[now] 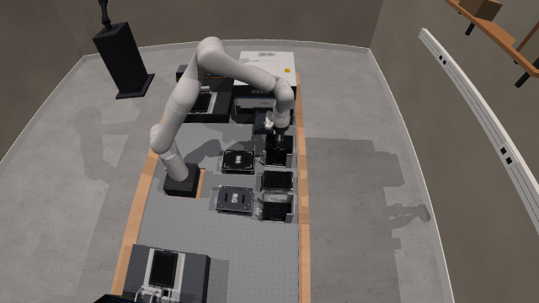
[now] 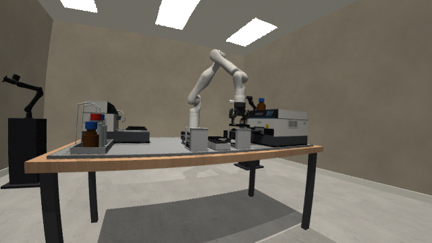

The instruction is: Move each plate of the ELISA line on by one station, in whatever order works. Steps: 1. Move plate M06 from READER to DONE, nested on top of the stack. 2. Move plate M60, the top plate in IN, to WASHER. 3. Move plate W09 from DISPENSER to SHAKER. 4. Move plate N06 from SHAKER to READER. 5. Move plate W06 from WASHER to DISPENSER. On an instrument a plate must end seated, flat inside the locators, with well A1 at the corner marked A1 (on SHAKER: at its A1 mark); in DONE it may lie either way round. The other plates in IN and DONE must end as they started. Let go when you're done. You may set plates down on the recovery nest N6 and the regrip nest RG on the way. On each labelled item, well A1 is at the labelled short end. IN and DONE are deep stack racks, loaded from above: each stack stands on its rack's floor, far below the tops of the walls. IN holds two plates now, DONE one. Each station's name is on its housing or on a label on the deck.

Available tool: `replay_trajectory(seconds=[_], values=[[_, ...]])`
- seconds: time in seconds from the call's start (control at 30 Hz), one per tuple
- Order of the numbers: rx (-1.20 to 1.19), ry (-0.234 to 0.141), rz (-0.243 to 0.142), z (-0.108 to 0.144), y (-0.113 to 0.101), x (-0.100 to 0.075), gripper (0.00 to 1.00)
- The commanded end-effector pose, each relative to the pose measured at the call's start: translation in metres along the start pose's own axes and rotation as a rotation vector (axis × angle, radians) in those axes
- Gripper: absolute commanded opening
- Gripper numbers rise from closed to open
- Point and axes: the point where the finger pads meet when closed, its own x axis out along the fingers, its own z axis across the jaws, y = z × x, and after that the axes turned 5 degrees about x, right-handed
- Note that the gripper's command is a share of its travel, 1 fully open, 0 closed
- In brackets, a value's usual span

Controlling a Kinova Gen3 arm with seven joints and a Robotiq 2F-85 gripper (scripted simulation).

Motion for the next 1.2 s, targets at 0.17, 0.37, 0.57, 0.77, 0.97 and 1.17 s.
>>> replay_trajectory(seconds=[0.17,0.37,0.57,0.77,0.97,1.17], values=[[0.0,-0.001,-0.002,0.0002,-0.0005,0.0019,0.94],[0.0,-0.001,-0.002,0.0002,-0.0005,0.0018,0.94],[0.0,-0.001,-0.002,0.0002,-0.0005,0.0016,0.94],[0.0,-0.001,-0.002,0.0002,-0.0005,0.0043,0.94],[0.0,-0.001,-0.002,0.0002,-0.0005,0.0083,0.94],[0.0,-0.001,-0.002,0.0002,-0.0005,0.0116,0.94]])
